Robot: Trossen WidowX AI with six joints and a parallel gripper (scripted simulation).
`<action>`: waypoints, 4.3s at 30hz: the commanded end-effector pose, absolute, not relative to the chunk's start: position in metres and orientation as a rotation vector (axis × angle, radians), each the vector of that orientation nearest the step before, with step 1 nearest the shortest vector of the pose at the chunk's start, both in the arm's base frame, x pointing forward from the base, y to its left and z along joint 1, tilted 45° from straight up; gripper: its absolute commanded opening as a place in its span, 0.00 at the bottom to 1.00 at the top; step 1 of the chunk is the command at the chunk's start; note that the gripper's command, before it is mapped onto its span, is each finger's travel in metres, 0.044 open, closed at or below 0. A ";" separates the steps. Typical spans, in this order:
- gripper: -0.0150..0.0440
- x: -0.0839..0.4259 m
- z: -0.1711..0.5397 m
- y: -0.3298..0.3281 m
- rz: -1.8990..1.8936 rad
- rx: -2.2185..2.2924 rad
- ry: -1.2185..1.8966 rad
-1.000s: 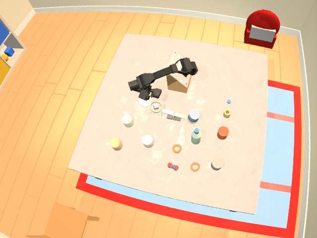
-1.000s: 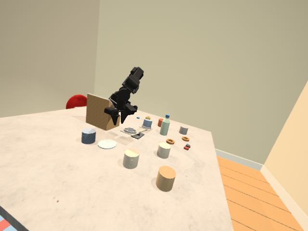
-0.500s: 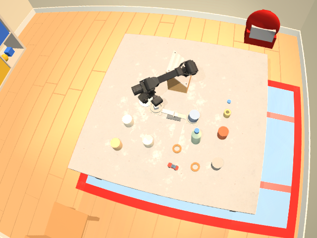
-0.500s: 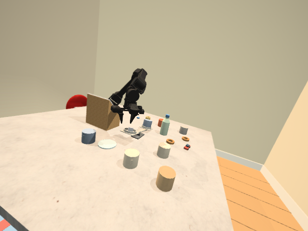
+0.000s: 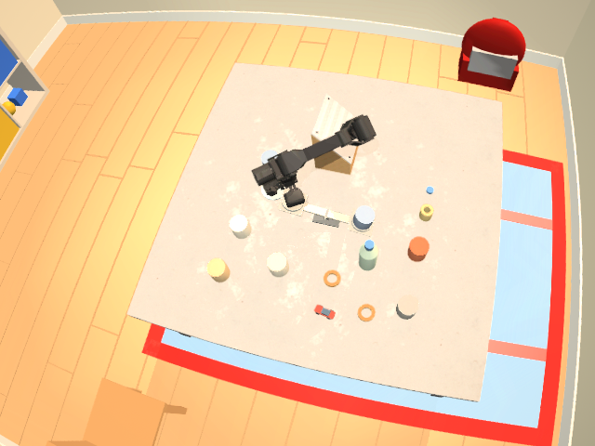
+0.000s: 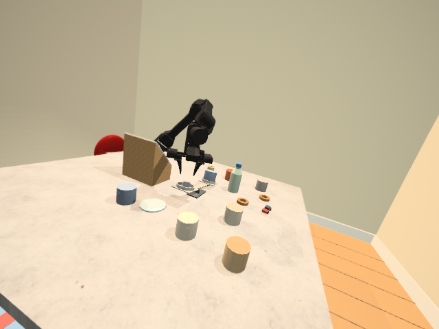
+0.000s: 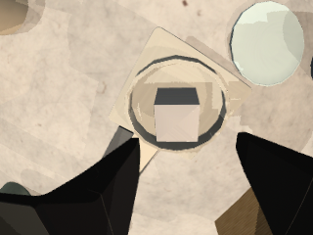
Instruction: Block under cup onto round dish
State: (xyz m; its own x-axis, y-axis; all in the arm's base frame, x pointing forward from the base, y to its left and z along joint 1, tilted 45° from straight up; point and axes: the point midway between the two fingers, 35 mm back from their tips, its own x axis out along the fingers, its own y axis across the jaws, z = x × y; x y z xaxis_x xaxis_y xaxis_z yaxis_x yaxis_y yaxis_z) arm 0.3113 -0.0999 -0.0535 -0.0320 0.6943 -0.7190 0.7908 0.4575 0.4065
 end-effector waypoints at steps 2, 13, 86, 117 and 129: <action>0.69 0.313 -0.059 -0.092 -0.133 1.286 1.758; 0.69 0.313 -0.070 -0.081 -0.133 1.286 1.758; 0.25 0.247 -0.167 -0.144 -0.142 1.280 1.756; 0.25 0.243 -0.215 -0.101 -0.138 1.282 1.756; 0.74 0.244 -0.213 -0.104 -0.139 1.273 1.756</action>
